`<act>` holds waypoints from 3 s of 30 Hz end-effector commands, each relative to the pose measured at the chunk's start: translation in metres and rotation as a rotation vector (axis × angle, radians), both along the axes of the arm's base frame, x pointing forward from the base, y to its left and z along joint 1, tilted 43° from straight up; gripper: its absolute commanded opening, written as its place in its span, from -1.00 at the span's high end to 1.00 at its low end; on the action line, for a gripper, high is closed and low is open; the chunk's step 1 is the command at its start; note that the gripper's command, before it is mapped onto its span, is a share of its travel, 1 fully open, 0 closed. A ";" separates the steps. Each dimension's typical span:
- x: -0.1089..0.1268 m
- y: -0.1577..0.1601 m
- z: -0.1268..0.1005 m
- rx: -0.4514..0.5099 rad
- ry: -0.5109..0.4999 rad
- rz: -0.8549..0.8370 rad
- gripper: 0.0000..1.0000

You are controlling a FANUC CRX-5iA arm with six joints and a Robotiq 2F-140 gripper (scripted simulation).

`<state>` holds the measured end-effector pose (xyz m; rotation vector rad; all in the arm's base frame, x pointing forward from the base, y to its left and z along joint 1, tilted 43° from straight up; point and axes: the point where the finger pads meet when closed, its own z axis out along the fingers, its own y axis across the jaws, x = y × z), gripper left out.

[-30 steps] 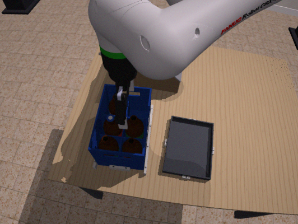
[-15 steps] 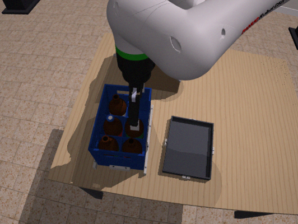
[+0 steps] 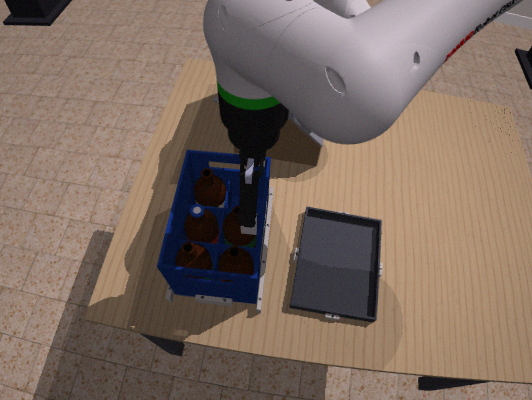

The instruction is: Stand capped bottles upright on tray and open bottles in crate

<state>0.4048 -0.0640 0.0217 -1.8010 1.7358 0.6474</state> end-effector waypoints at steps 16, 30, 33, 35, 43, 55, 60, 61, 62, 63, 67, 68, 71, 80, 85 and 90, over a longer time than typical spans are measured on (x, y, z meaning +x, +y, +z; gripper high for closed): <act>0.000 0.000 0.000 0.000 0.000 0.000 -1.00; 0.000 0.000 0.000 0.000 0.000 0.000 -1.00; 0.000 0.000 0.000 0.000 0.000 0.000 -1.00; 0.000 0.000 0.000 0.000 0.000 0.000 -1.00; 0.001 -0.002 -0.002 -0.001 -0.009 0.009 0.24; 0.006 -0.029 -0.032 -0.006 -0.113 0.122 0.24; 0.006 -0.034 -0.038 -0.008 -0.135 0.145 0.24; 0.007 -0.037 -0.041 -0.009 -0.143 0.154 0.24; 0.007 -0.039 -0.043 -0.009 -0.152 0.164 0.24; 0.007 -0.041 -0.045 -0.009 -0.161 0.173 0.24; 0.009 -0.050 -0.055 -0.011 -0.196 0.211 0.24; 0.009 -0.052 -0.058 -0.011 -0.204 0.220 0.24; 0.010 -0.059 -0.065 -0.013 -0.230 0.248 0.24; 0.011 -0.068 -0.075 -0.016 -0.287 0.309 0.24; 0.012 -0.072 -0.079 -0.018 -0.331 0.356 0.24; 0.012 -0.077 -0.083 -0.020 -0.374 0.403 0.24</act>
